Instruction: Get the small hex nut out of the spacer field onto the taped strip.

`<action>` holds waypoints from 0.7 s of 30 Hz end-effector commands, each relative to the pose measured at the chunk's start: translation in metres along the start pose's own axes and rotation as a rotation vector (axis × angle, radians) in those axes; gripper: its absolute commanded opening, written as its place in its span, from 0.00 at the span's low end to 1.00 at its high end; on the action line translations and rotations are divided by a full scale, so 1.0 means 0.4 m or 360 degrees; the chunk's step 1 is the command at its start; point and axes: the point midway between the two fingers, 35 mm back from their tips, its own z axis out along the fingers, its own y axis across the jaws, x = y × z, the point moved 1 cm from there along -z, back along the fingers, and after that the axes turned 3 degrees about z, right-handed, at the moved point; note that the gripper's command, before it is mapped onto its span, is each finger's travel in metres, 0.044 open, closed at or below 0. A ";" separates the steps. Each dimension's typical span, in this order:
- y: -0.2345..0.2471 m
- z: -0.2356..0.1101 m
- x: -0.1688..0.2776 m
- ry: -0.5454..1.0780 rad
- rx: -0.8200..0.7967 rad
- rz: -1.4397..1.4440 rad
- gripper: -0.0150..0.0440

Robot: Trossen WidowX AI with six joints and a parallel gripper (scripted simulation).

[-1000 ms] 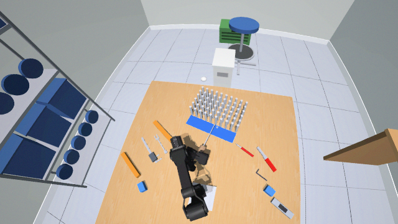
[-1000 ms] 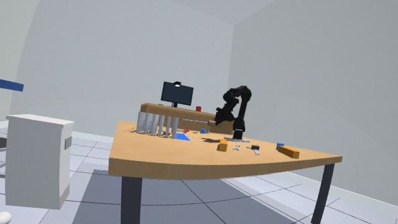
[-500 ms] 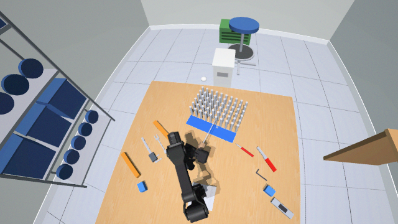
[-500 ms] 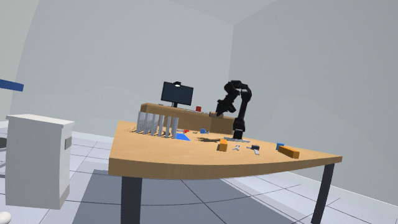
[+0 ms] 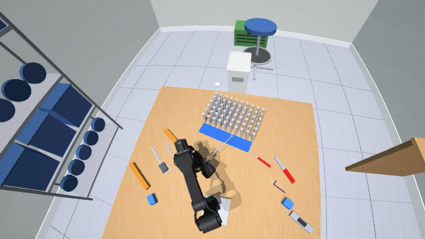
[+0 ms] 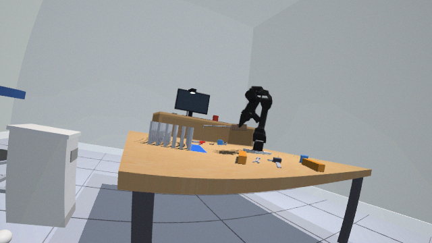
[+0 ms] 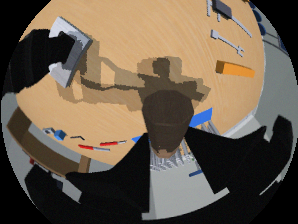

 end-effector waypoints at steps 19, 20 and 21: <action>-0.102 -0.054 -0.112 -0.0417 -0.0005 0.1034 0.25; -0.106 -0.057 -0.117 -0.0436 -0.0015 0.1080 0.25; -0.110 -0.060 -0.123 -0.0455 -0.0025 0.1126 0.25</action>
